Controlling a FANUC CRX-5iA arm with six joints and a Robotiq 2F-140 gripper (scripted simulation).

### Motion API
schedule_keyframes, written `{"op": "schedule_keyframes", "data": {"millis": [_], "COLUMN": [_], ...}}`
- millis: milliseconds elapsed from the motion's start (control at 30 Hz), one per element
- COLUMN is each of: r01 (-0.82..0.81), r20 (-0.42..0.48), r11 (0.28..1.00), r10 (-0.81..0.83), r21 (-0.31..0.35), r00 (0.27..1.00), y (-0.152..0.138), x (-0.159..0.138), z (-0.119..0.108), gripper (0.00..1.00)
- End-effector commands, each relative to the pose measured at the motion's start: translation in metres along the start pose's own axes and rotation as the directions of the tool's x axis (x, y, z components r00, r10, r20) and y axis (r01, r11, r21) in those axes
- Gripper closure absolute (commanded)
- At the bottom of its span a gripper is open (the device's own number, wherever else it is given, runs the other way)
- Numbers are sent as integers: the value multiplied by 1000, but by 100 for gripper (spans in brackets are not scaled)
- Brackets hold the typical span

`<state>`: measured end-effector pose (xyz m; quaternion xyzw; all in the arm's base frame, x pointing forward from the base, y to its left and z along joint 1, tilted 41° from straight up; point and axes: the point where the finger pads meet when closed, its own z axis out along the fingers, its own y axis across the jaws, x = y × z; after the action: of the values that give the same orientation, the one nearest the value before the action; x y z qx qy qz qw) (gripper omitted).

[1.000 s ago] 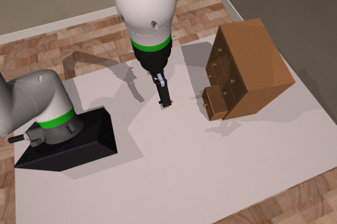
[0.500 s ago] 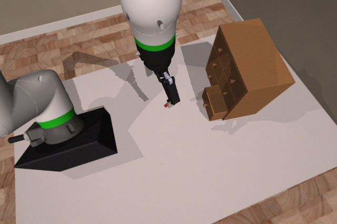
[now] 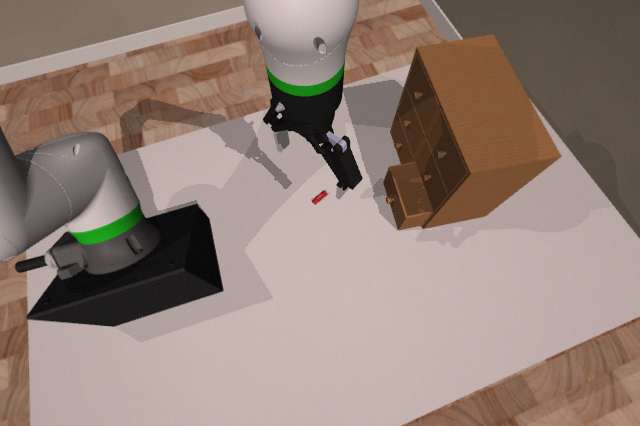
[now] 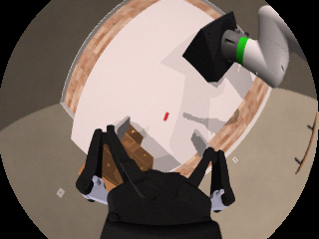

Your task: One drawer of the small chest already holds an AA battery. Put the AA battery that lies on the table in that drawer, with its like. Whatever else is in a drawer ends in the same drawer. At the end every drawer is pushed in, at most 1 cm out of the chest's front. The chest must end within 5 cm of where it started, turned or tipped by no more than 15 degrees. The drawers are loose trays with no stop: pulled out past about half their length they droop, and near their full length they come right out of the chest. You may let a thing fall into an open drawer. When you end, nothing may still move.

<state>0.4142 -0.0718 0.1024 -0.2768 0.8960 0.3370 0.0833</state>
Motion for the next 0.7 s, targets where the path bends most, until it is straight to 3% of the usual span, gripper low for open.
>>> {"op": "schedule_keyframes", "data": {"millis": [0, 533, 667], "r01": [84, 456, 560], "r20": [0, 0, 0], "r11": [996, 890, 829], "r10": [-84, -456, -560], "r21": [0, 0, 0], "r00": [996, 890, 829], "y": [-3, -15, -19], "x": [-3, -17, -21], "z": [0, 0, 0], "gripper": [0, 0, 0]}}
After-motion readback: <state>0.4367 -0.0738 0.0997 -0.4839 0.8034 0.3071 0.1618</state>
